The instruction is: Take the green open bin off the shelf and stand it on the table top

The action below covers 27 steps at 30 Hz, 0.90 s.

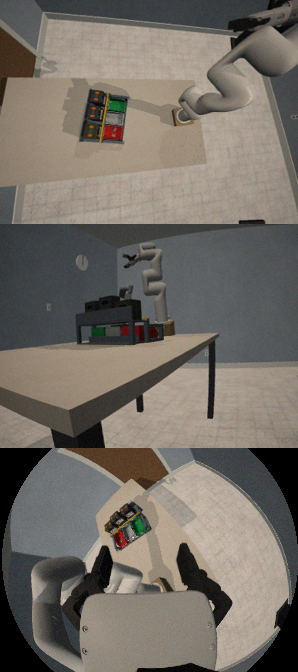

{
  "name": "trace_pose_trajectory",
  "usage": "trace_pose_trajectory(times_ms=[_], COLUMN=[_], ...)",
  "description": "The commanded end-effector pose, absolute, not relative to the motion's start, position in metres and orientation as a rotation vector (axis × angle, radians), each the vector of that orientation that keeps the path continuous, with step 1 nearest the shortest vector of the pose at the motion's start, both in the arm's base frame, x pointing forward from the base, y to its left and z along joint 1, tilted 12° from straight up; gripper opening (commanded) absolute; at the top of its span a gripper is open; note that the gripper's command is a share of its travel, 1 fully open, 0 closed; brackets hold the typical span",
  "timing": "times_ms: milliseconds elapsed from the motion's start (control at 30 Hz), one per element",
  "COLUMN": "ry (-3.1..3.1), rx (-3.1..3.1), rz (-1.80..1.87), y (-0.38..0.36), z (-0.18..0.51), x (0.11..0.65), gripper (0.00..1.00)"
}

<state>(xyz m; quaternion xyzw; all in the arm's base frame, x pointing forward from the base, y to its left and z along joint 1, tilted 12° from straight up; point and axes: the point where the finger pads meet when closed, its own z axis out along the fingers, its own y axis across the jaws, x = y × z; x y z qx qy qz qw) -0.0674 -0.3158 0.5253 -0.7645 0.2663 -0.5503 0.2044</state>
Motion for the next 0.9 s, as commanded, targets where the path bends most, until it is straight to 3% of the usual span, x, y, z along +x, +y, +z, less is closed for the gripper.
trace_pose_trajectory(times_ms=[0, 200, 600, 867], ry=[0.743, 0.743, 0.743, 0.743], rx=[-2.136, -2.136, -2.136, -2.135], rz=[-1.535, -1.535, -1.535, -1.535], y=[-0.315, -0.293, -0.293, -0.270], z=[0.527, 0.549, 0.549, 0.571], x=[-0.067, -0.029, -0.029, 0.009], gripper=[1.00, 1.00, 1.00, 1.00])
